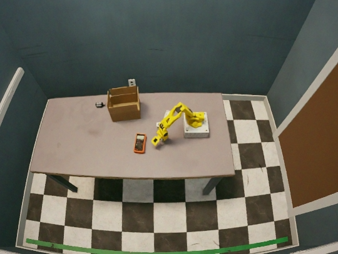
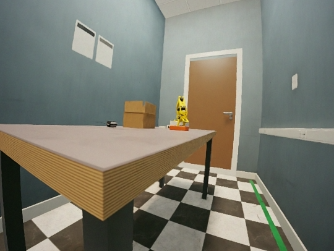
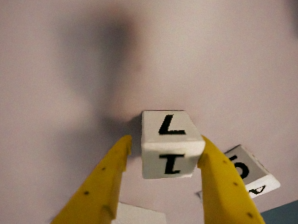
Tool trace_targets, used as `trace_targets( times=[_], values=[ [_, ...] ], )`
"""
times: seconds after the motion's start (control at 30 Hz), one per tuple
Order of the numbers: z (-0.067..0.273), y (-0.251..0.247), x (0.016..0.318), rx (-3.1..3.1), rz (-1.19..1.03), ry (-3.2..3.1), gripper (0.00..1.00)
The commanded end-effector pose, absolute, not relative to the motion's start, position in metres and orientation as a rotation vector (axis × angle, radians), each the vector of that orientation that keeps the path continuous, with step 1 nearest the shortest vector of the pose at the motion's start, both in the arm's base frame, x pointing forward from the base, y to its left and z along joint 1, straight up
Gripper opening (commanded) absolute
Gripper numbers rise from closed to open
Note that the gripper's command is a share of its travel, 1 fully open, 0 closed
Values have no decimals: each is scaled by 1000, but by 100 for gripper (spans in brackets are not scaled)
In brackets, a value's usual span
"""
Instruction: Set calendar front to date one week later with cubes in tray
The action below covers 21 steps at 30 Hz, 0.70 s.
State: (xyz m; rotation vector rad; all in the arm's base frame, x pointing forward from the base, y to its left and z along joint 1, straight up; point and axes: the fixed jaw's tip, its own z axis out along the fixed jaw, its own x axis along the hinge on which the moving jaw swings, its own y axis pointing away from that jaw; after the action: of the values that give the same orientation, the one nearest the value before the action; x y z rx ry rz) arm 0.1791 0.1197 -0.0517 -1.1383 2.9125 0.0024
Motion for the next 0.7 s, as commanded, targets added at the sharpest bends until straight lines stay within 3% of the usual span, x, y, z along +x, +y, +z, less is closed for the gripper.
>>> trace_targets(
  times=[0.0,0.67],
  values=[
    [-55,116,179,-1149,0,2925,24],
    [-56,115,180,-1149,0,2925,21]
  ],
)
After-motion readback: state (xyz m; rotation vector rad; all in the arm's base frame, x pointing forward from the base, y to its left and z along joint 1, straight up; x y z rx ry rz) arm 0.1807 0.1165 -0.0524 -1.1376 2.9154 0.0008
